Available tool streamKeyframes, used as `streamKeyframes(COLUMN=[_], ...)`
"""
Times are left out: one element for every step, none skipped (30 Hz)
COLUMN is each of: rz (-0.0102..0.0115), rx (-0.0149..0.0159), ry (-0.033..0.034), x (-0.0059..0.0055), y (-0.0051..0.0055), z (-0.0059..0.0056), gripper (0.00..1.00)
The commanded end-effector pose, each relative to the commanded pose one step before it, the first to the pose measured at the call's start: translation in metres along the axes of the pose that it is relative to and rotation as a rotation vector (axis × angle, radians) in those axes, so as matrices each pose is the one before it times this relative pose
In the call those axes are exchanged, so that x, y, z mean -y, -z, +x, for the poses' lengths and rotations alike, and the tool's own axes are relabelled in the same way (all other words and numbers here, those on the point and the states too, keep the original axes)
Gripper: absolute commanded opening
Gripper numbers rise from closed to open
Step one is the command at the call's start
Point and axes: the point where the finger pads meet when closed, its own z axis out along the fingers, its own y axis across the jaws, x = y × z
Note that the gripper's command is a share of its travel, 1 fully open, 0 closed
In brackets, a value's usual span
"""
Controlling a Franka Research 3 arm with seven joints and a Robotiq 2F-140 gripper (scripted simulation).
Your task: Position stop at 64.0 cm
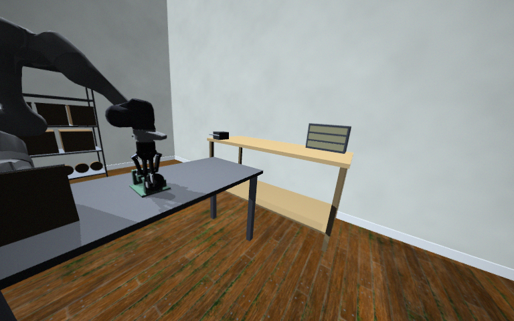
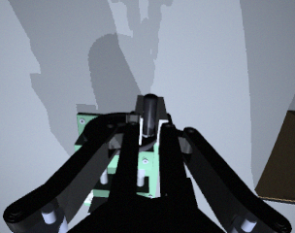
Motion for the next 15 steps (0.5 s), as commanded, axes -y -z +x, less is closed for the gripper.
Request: streamKeyframes(rz=[0.00487, 0.00001, -0.00001, 0.00000, 0.00000, 0.00000, 0.00001, -0.00001, 0.00000, 0.00001, 0.00000, 0.00000, 0.00000, 0.00000, 0.00000], rx=[-0.00251, 0.00001, -0.00001, 0.00000, 0.00000, 0.00000, 0.00002, -0.00002, 0.00000, 0.00001, -0.00001, 0.00000, 0.00001, -0.00001, 0.00000], ry=[0.00124, 0.00000, 0.00000, 0.00000, 0.00000, 0.00000, 0.00000, 0.00000, 0.00000, 0.00000, 0.00000, 0.00000, 0.00000, 0.00000, 0.00000], x=[0.00849, 0.00170, 0.00174, 0.00176, 0.00000, 0.00000, 0.00177, 0.00181, 0.00182, 0.00183, 0.00187, 0.00188, 0.00189, 0.00192, 0.00194], y=[0.01297, 0.00170, 0.00130, 0.00123, 0.00000, 0.00000, 0.00124, 0.00086, 0.00085, 0.00085, 0.00054, 0.00050, 0.00050, 0.00026, 0.00017], z=[0.00098, -0.00001, 0.00001, 0.00000, 0.00000, 0.00000, -0.00001, 0.00001, 0.00000, -0.00001, 0.00001, 0.00000, -0.00001, 0.00000, 0.00000], gripper=[0.04, 0.04, 0.04, 0.04, 0.04, 0.04, 0.04, 0.04, 0.04, 0.04, 0.04, 0.04, 0.04, 0.04, 0.04])
